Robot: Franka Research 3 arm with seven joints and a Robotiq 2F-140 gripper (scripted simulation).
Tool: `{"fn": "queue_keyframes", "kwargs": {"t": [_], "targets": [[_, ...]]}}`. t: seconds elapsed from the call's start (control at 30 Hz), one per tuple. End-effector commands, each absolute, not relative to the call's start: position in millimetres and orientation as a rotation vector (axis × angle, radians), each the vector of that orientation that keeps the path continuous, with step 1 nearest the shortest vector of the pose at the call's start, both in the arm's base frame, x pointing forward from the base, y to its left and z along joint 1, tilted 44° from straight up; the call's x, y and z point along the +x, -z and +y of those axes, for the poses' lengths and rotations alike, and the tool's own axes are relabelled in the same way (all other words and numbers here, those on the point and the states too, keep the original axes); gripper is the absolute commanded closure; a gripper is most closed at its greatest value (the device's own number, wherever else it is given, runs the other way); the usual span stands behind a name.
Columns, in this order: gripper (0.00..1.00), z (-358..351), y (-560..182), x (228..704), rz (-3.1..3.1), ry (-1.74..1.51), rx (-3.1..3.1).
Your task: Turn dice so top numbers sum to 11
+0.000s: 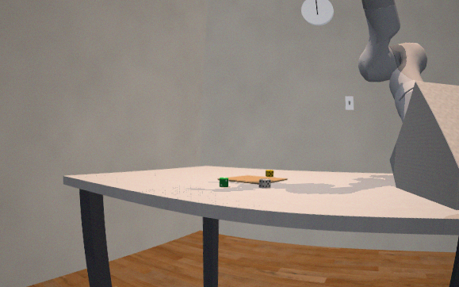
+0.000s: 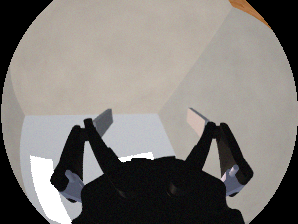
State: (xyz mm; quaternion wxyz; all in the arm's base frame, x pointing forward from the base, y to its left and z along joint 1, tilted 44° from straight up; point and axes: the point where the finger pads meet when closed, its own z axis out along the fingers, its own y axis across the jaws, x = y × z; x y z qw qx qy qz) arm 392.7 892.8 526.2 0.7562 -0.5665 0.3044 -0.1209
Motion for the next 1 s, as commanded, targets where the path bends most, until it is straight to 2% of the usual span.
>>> {"fn": "queue_keyframes", "kwargs": {"t": [0.0, 0.6, 0.87, 0.9, 0.97], "targets": [[0.0, 892.8, -526.4, 392.6, 0.664, 0.264, -1.235], [0.0, 891.7, -526.7, 394.2, 0.667, 0.264, -1.233], [0.0, 834.3, -539.6, 467.9, 0.818, 0.289, -1.128], [0.0, 812.2, -542.3, 491.9, 0.872, 0.298, -1.087], [0.0, 811.3, -542.5, 493.0, 0.872, 0.298, -1.087]]}}
